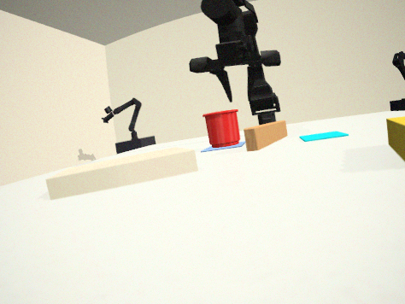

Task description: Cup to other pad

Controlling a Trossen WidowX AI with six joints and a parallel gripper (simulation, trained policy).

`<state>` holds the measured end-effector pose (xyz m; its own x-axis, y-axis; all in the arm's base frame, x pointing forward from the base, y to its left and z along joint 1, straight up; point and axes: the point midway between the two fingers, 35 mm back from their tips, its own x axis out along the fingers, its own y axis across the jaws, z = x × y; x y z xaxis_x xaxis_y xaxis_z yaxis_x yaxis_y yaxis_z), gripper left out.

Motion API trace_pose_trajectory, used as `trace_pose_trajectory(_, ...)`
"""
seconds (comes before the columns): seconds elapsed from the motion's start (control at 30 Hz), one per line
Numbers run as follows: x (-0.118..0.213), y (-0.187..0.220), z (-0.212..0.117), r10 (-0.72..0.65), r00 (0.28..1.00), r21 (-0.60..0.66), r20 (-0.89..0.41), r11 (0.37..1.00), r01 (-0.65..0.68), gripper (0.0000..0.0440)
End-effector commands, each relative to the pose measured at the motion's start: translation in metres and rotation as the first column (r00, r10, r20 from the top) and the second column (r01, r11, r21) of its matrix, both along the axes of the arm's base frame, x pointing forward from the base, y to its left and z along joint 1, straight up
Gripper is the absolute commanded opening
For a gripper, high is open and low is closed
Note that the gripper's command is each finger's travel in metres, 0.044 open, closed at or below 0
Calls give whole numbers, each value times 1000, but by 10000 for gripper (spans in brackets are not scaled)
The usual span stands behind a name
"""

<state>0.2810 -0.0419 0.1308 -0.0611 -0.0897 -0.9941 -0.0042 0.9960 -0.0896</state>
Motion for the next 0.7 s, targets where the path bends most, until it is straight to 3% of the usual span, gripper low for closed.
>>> trace_pose_trajectory(0.0, -3, -4, -12, 18, 999, -1, -33, 1000, -18, 175)
trace_pose_trajectory(0.53, -10, -15, -66, 170, 982, 46, -88, 985, -167, 180)
trace_pose_trajectory(0.67, -12, -16, -75, 235, 967, 58, -96, 971, -230, 82)
